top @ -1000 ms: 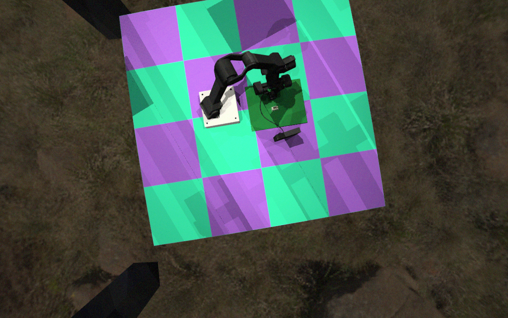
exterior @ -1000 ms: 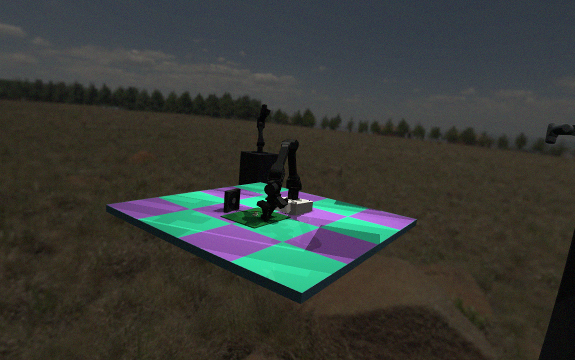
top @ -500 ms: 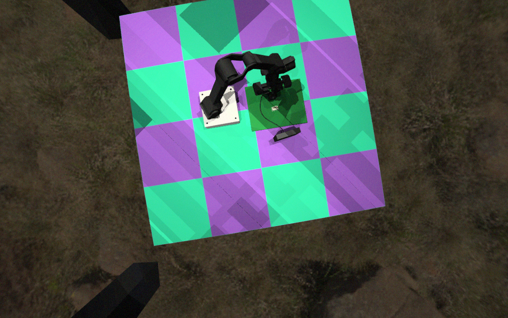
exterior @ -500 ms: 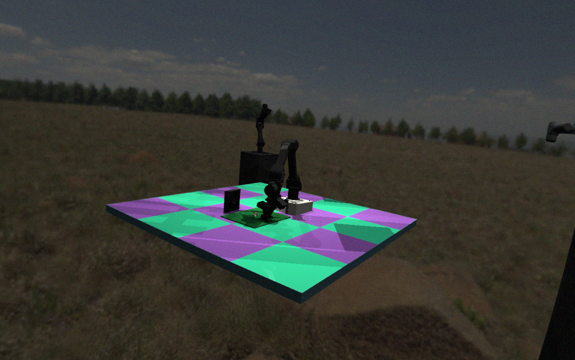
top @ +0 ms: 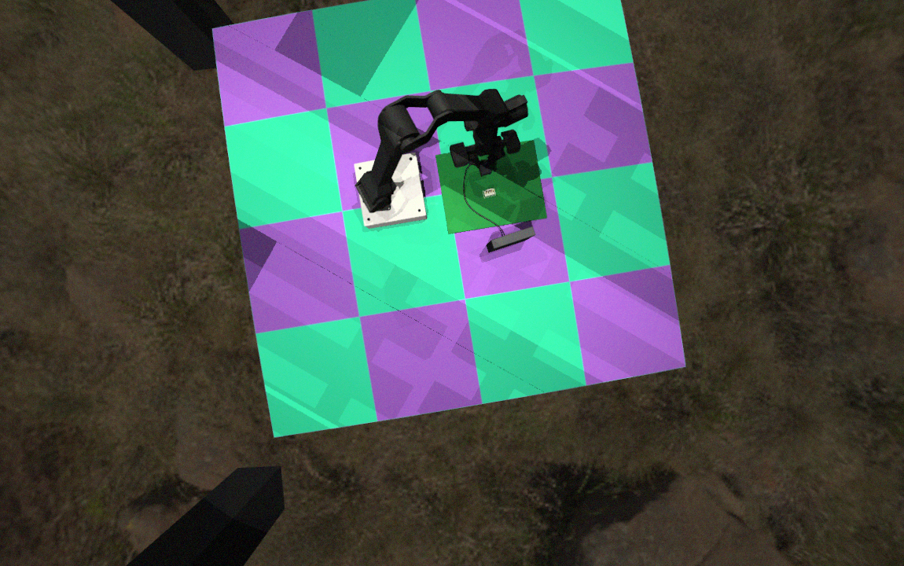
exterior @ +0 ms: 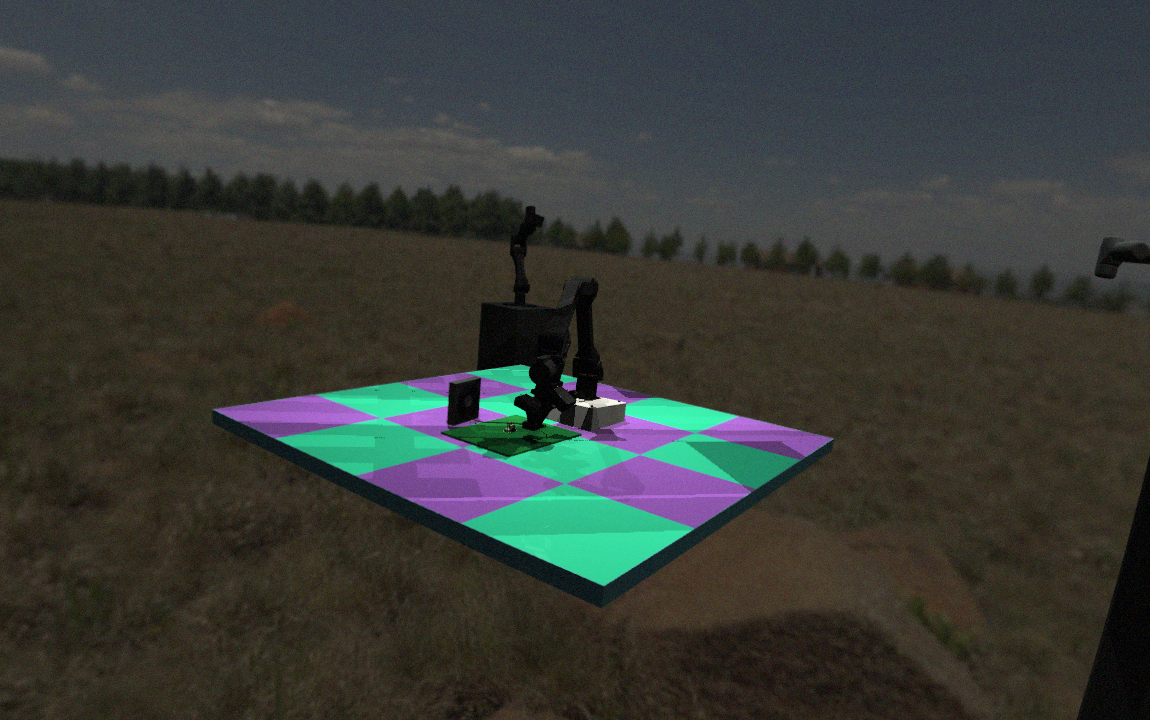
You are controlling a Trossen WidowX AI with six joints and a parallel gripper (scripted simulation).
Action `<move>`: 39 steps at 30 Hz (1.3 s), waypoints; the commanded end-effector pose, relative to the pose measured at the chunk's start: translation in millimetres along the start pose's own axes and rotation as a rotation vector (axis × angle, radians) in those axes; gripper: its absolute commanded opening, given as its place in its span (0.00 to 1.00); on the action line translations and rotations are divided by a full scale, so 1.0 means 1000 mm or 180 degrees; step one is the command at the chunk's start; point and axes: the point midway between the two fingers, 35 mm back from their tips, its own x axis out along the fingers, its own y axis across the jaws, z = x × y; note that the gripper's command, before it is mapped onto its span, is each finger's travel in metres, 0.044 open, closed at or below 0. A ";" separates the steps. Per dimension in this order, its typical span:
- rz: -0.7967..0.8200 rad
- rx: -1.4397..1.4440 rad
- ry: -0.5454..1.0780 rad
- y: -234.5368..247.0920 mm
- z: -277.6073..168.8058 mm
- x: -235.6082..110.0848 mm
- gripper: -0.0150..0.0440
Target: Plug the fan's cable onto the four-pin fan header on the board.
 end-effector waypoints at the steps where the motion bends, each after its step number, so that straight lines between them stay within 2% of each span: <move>1: -0.0036 0.0018 -0.0001 -0.003 -0.003 -0.014 0.25; 15: -0.0032 0.0022 0.0009 0.000 -0.015 -0.057 0.25; 20: -0.0031 0.0096 0.0002 0.001 -0.016 -0.061 0.25; 39: 0.0065 0.2172 -0.0207 0.002 -0.021 -0.060 0.25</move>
